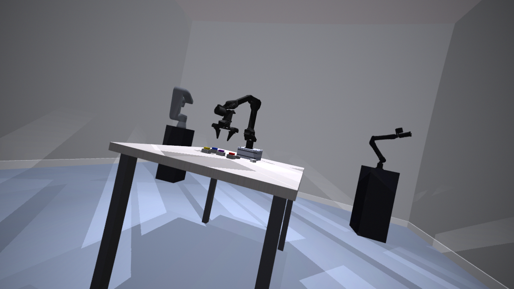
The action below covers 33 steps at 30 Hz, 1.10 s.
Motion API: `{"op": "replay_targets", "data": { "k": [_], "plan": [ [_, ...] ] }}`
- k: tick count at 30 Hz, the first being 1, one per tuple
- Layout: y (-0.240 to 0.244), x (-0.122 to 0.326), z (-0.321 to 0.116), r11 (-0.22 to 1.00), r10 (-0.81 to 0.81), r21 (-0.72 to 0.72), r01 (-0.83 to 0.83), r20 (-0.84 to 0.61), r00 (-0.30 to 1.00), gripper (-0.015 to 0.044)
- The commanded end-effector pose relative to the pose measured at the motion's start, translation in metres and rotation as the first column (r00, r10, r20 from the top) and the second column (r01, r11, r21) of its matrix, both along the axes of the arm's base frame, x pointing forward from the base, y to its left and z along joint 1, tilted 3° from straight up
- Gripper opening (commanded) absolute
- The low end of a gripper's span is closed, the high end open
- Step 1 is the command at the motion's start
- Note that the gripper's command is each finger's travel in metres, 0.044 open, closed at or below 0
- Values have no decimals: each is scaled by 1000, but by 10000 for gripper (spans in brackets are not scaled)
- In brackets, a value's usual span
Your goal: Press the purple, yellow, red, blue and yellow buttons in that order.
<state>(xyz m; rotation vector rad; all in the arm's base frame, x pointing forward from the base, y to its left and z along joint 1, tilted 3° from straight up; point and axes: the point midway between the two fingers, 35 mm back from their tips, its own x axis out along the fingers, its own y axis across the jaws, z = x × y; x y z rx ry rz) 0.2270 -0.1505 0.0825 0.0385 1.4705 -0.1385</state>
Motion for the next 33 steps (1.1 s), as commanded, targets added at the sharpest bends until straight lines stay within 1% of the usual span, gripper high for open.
{"op": "replay_targets", "data": {
  "k": [1,9,10,20,33],
  "plan": [
    [4,-4,-43,1000,8,24,-7,-29,1000,242],
    [4,-4,-45,1000,8,24,-7,-29,1000,33],
    [4,-4,-45,1000,8,24,-7,-29,1000,20],
    [4,-4,-46,1000,8,24,-7,-29,1000,20],
    [3,-2,-67,1000,8,24,-7,-29,1000,20]
  ]
}}
